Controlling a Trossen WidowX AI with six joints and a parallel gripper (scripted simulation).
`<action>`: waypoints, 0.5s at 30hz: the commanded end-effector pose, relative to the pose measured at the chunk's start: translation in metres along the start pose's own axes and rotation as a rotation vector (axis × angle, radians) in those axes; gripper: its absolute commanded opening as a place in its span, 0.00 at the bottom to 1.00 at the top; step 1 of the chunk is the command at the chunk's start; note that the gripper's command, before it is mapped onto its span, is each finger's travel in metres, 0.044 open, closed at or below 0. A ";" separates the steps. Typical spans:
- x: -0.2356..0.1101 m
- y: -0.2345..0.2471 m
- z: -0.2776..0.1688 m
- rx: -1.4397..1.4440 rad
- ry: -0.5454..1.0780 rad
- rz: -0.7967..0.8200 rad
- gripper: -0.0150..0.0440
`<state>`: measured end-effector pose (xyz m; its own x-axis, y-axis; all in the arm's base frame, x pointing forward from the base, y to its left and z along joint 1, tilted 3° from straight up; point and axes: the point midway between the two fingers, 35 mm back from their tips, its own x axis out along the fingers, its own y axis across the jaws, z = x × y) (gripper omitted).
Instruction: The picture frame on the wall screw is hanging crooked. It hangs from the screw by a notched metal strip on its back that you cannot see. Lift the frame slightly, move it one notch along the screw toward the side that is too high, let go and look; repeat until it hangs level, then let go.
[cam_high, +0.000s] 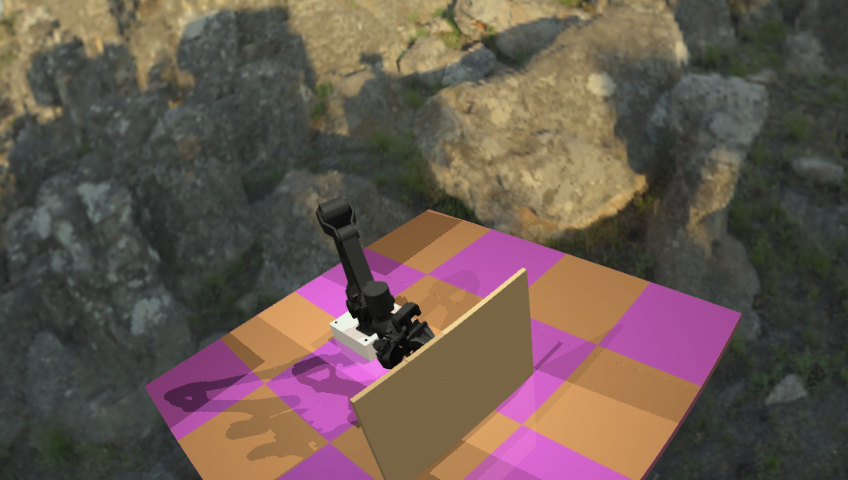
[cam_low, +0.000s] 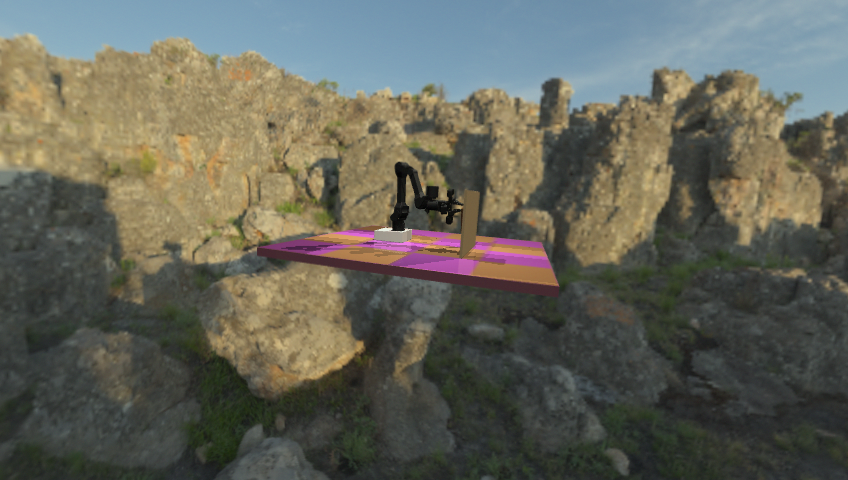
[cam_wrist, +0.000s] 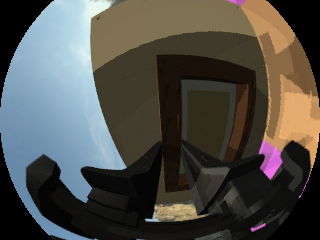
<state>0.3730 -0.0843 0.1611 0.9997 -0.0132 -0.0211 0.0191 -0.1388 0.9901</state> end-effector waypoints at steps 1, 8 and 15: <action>0.000 0.001 0.000 0.006 -0.002 0.001 0.25; 0.000 0.004 0.000 0.006 -0.002 0.001 0.25; 0.000 0.006 0.000 0.006 -0.002 0.001 0.25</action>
<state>0.3728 -0.0843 0.1627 0.9995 -0.0137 -0.0301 0.0278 -0.1421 0.9895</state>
